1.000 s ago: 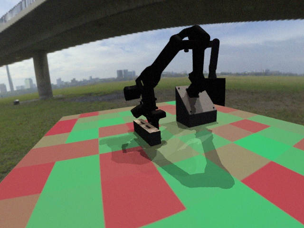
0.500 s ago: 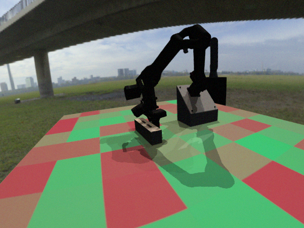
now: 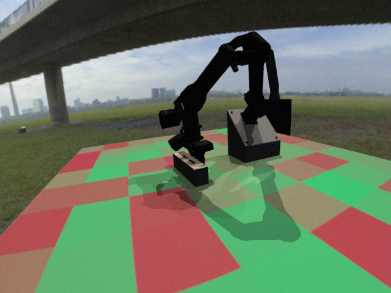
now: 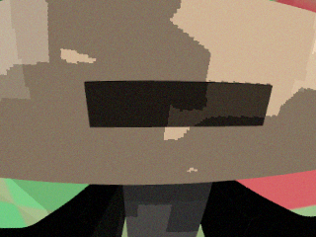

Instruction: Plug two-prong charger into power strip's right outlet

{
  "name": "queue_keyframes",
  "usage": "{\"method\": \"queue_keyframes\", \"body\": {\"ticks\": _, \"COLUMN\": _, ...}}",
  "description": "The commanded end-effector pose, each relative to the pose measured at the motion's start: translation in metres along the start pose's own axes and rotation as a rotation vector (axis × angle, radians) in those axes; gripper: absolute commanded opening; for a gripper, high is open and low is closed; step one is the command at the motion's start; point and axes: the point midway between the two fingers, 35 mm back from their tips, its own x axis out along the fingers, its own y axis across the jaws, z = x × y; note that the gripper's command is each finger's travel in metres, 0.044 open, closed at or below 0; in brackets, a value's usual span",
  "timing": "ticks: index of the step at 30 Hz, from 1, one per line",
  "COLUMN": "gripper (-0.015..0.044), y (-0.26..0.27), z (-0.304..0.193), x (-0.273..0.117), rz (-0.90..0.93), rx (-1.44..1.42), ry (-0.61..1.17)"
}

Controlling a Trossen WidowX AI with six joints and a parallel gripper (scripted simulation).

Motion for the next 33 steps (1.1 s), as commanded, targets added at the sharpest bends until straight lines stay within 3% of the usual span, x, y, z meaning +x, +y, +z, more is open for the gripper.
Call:
{"method": "queue_keyframes", "body": {"ticks": 1, "gripper": 0.0, "y": 0.0008, "z": 0.0107, "x": -0.0024, "rz": -0.006, "rx": -0.022, "ry": -0.029}}
{"method": "queue_keyframes", "body": {"ticks": 33, "gripper": 0.0, "y": 0.0011, "z": 0.007, "x": -0.0024, "rz": -0.006, "rx": -0.022, "ry": -0.028}}
